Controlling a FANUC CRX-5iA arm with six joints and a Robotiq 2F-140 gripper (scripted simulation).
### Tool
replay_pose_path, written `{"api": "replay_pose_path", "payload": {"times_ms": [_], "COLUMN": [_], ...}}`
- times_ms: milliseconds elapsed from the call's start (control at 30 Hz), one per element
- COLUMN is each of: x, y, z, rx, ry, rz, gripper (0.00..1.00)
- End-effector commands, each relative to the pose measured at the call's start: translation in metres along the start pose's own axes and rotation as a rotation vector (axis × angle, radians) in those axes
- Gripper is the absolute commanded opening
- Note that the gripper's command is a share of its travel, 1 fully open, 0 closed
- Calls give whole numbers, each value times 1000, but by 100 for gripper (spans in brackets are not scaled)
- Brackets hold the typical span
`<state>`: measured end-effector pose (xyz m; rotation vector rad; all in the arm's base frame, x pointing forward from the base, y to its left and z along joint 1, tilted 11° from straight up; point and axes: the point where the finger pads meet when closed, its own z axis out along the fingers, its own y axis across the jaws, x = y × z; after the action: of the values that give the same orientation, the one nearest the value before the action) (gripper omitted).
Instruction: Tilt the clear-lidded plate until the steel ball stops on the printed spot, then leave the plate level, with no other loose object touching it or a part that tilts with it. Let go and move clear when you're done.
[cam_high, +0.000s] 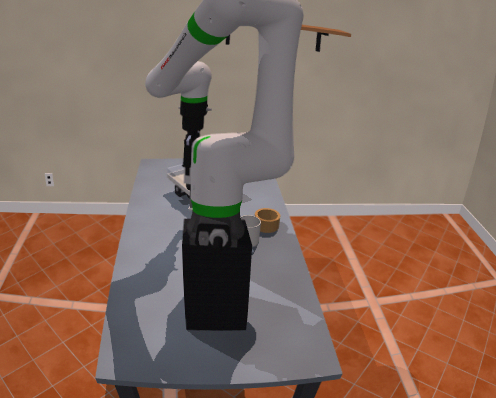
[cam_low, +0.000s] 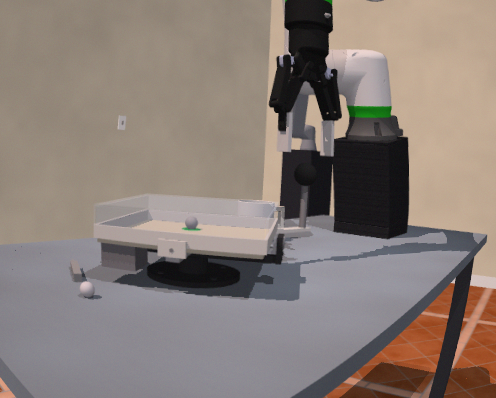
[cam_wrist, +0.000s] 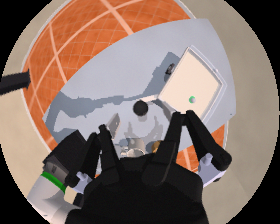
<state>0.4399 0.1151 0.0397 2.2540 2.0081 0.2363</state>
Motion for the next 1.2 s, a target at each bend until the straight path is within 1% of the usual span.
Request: {"api": "replay_pose_path", "payload": {"times_ms": [0,1167], "x": [0,0], "y": [0,0], "z": [0,0], "rx": [0,0], "ry": [0,0], "rz": [0,0], "gripper": [100,100]}}
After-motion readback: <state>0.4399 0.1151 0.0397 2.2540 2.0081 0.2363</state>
